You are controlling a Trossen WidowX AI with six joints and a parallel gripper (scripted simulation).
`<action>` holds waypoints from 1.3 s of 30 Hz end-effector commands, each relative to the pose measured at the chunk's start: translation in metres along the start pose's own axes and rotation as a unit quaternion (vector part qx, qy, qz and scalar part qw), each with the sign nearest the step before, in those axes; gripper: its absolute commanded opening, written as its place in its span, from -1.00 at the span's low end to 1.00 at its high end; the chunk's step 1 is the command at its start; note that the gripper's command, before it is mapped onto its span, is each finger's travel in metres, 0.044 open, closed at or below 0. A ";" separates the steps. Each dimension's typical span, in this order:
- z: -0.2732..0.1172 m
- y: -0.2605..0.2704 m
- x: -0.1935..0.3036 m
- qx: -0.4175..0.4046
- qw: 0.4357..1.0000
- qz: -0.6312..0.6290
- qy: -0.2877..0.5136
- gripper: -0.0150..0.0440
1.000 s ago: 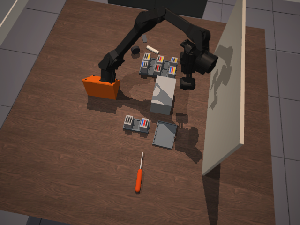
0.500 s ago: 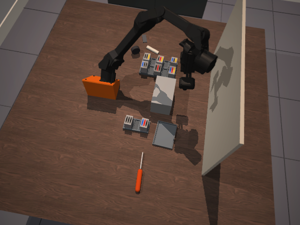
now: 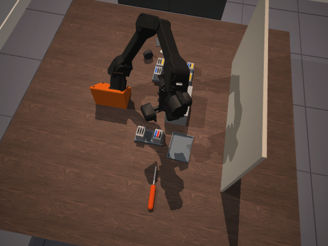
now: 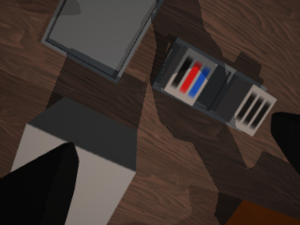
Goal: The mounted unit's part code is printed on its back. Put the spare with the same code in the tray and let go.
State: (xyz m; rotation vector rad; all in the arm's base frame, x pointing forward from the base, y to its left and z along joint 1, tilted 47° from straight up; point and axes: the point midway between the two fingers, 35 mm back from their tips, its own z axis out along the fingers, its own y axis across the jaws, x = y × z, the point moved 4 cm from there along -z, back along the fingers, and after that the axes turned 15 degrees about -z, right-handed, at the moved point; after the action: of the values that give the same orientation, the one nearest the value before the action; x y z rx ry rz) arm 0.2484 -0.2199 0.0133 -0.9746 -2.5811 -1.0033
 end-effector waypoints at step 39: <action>0.107 -0.087 0.062 0.000 0.948 0.316 0.036 0.53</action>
State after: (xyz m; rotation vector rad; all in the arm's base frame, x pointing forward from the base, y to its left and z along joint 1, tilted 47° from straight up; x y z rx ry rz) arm 0.1494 -0.1707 -0.0840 -1.5823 -1.9896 -0.8221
